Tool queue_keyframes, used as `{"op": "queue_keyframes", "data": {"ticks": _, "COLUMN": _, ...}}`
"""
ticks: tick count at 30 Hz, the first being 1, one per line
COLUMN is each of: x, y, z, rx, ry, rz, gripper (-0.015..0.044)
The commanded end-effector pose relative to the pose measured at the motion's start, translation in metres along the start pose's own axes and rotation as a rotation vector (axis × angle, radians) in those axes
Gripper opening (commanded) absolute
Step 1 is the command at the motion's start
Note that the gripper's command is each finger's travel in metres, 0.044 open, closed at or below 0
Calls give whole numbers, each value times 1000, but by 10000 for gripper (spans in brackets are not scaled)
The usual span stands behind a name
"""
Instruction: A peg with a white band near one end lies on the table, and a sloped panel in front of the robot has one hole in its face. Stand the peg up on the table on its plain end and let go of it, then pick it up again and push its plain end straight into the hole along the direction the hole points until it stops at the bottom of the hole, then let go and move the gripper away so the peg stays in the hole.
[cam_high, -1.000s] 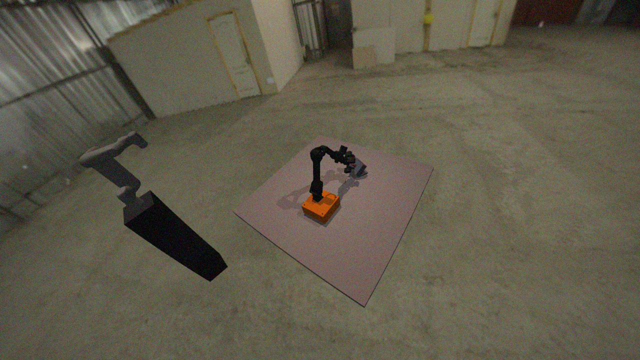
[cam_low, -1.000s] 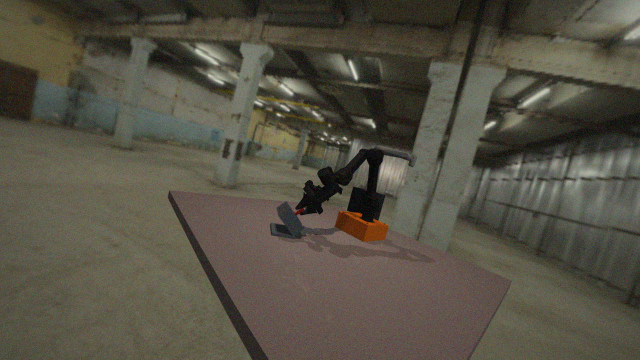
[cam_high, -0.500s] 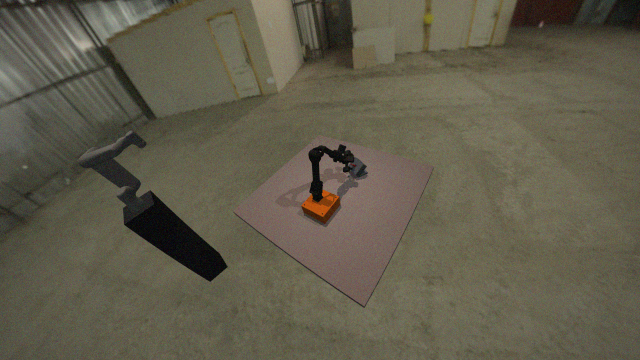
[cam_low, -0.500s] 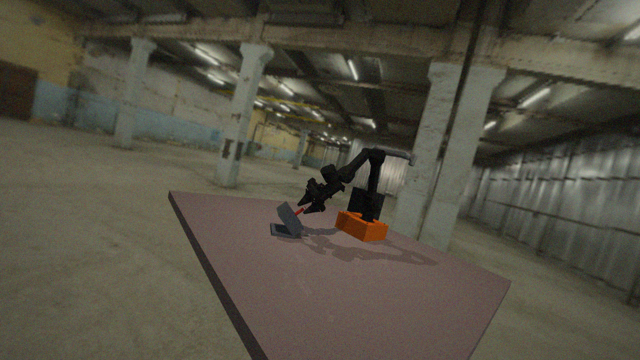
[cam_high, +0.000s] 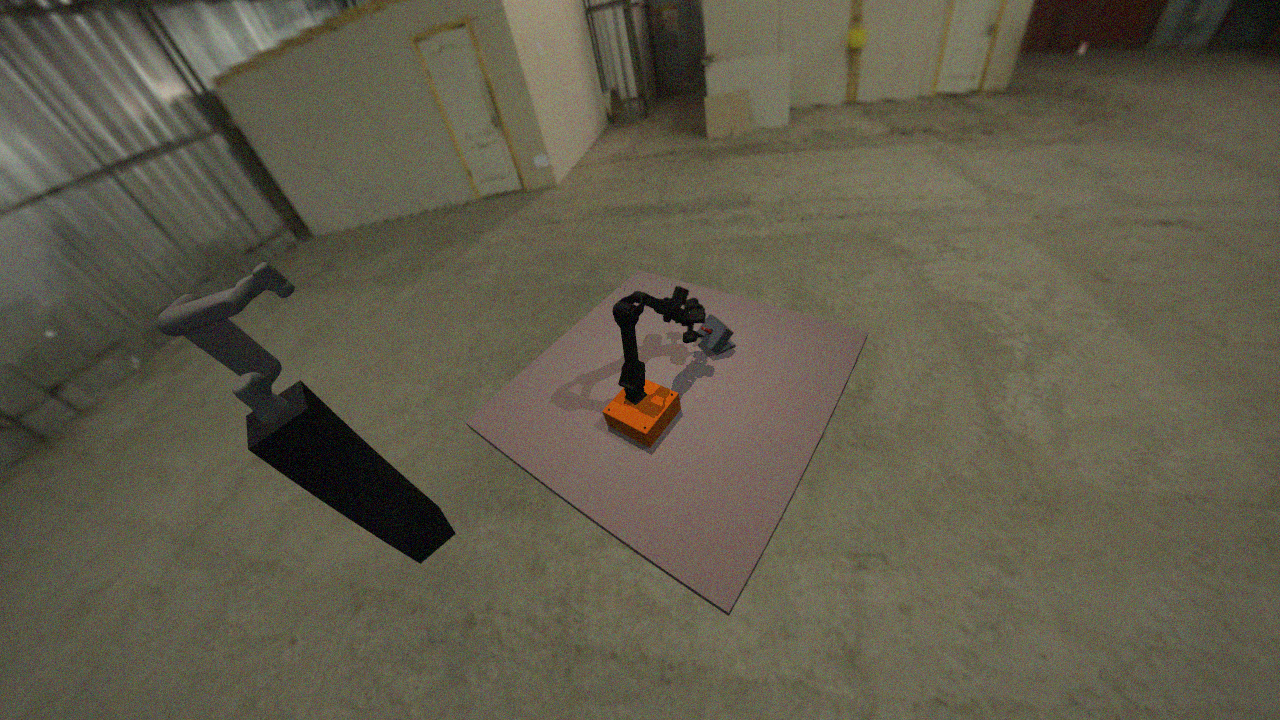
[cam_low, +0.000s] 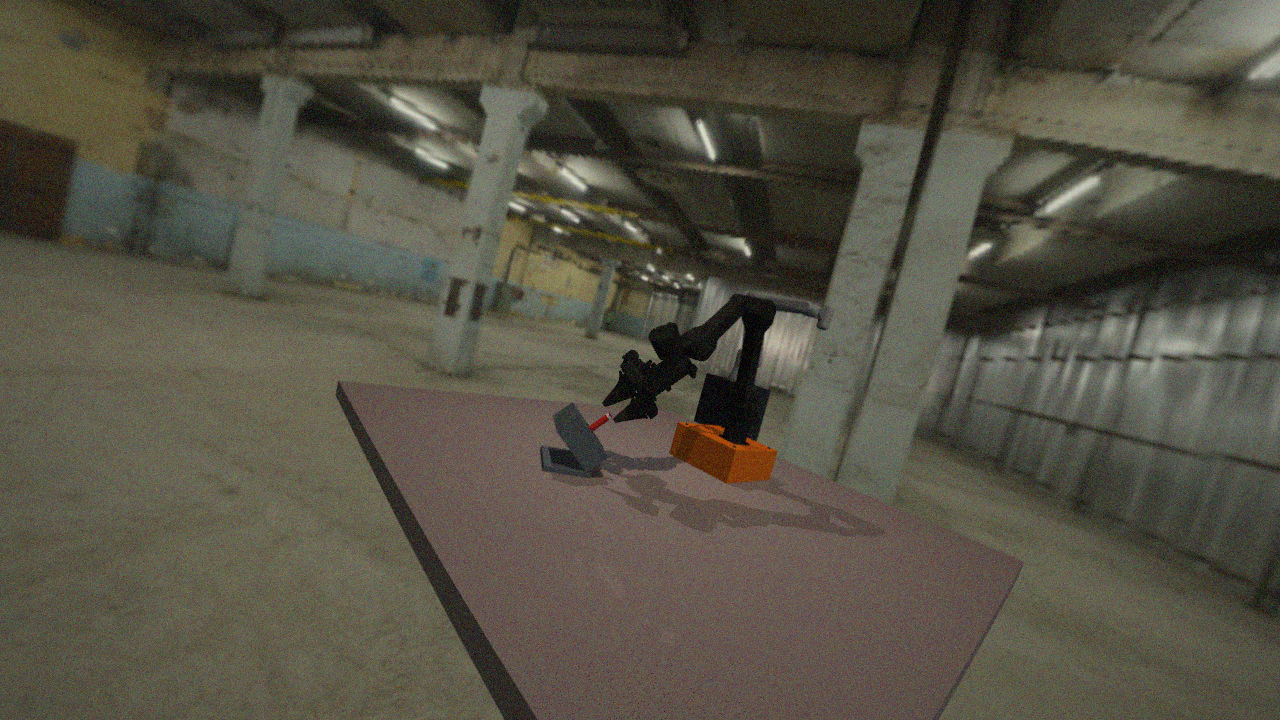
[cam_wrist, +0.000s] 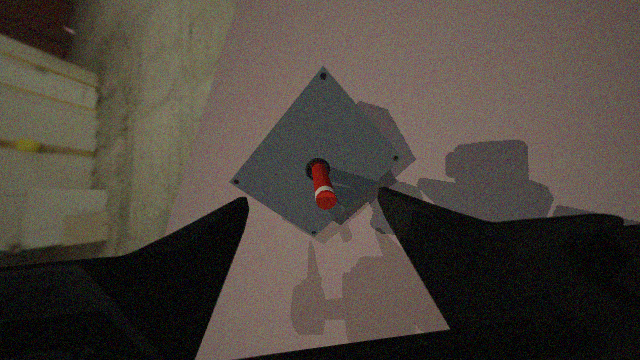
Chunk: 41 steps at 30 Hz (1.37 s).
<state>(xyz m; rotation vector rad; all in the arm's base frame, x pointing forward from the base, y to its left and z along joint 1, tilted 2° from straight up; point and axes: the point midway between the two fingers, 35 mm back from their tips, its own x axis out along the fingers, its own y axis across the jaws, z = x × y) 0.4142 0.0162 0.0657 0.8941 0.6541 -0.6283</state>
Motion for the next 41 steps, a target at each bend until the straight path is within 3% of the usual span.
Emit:
{"op": "queue_keyframes", "data": {"ticks": 1, "x": -6, "y": 0, "z": 0, "rx": 3, "ry": -3, "rz": -3, "gripper": 440}}
{"op": "queue_keyframes", "data": {"ticks": 41, "x": -61, "y": 3, "z": 0, "rx": 0, "ry": 2, "rz": 0, "gripper": 440}}
